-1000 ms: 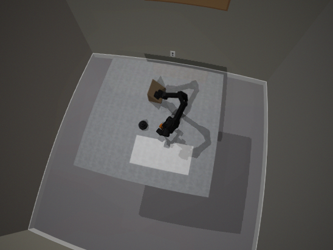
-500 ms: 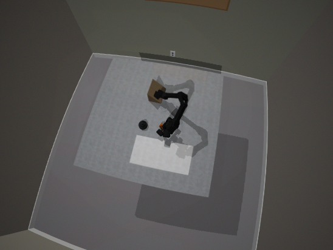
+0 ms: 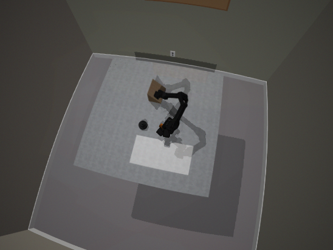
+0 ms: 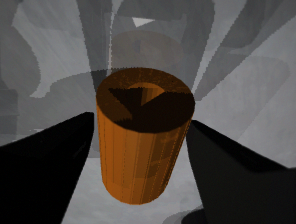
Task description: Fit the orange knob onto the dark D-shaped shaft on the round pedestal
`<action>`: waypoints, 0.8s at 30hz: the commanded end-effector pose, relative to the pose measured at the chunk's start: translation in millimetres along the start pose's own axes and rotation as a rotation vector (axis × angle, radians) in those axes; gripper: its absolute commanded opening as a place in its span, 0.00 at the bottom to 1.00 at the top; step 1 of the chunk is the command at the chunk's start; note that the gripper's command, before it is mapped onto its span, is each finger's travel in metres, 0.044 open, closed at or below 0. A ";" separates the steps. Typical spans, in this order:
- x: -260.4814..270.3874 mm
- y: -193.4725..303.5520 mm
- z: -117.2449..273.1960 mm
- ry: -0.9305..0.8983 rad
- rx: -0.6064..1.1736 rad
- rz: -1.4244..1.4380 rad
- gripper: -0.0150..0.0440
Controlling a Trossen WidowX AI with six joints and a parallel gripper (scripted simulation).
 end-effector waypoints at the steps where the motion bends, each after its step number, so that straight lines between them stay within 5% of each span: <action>1: -0.1 0.1 -0.6 -0.001 -0.003 -0.004 0.64; 8: -0.1 0.1 -0.6 -0.001 -0.003 -0.004 0.56; 24: 8.3 31.8 1.9 0.057 -0.211 -0.002 0.56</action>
Point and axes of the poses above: the point midway between the two fingers, 35 mm back from their tips, its own z axis back along the fingers, its own x axis across the jaws, y = z × x, the point moved 9 cm from there along z, back along the fingers, and after that the axes turned 15 degrees about z, right-handed, at the moved point
